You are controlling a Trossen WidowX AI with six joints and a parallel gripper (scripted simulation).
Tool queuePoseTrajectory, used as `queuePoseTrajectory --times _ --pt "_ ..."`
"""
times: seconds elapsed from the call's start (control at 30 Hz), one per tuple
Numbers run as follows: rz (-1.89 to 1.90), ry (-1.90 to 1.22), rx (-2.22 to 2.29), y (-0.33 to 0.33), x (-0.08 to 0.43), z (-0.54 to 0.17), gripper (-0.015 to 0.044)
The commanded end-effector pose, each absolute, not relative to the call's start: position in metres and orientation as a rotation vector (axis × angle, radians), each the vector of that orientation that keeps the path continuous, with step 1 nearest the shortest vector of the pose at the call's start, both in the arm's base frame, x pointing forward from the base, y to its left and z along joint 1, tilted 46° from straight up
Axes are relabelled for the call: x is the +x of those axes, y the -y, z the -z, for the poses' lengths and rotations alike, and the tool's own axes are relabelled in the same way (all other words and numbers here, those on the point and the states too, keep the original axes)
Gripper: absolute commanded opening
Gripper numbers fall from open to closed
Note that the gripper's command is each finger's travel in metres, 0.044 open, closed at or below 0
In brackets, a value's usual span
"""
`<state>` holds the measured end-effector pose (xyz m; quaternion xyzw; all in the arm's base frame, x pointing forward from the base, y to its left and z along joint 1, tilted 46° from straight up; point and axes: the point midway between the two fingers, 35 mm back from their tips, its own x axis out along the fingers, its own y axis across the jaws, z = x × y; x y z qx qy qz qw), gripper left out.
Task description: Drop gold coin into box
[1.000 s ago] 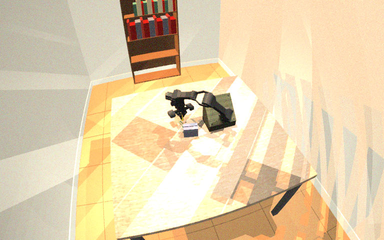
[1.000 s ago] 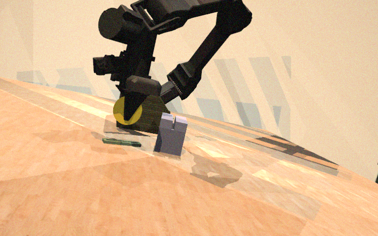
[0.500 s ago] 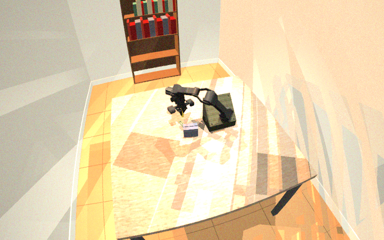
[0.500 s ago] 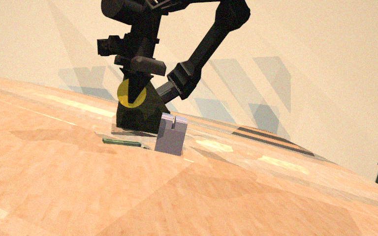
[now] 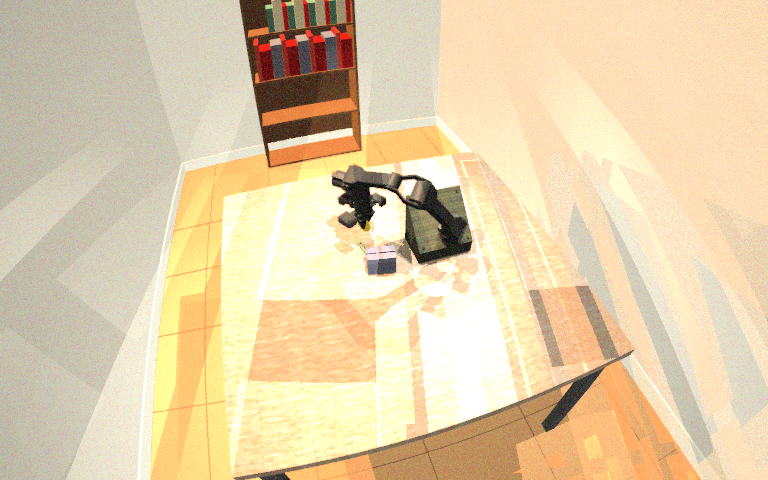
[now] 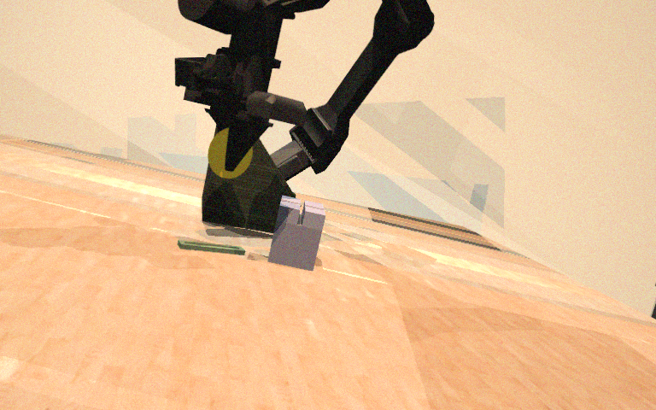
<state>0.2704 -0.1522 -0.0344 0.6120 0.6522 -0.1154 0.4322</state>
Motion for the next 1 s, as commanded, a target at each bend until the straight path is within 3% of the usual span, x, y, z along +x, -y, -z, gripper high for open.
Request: queuePoseTrajectory --times 0.0,0.7,0.97 --pt "0.185 -1.615 1.429 0.1523 0.2681 0.0337 0.0" --pt "-0.359 -1.469 0.877 0.151 0.2609 0.0332 0.0" --pt "-0.374 -1.463 0.859 0.1499 0.2608 0.0319 0.0"
